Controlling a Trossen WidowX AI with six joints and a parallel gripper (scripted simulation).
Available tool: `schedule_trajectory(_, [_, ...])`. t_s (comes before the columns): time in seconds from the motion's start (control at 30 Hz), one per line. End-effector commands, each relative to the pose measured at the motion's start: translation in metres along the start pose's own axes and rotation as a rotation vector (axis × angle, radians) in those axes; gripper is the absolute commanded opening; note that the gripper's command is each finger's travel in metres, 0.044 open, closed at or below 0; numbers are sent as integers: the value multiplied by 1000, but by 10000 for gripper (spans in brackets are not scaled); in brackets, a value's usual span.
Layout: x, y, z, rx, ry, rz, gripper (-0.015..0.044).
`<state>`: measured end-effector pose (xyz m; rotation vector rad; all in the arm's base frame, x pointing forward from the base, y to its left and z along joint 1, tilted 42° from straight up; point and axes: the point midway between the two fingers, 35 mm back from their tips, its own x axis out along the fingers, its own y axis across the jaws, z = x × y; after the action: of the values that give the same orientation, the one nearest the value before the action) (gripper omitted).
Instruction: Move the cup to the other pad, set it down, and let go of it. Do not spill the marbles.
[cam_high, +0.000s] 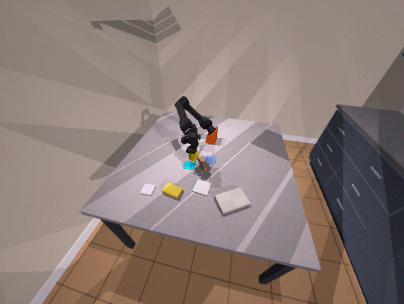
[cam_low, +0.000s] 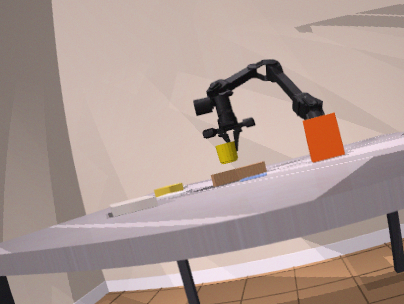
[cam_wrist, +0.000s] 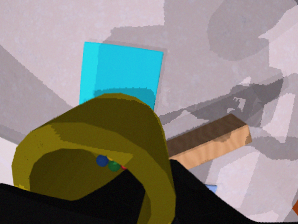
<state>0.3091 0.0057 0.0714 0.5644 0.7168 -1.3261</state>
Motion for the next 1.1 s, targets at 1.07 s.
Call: schedule_trajectory(1.07, [28,16,26,1,-6,7,0])
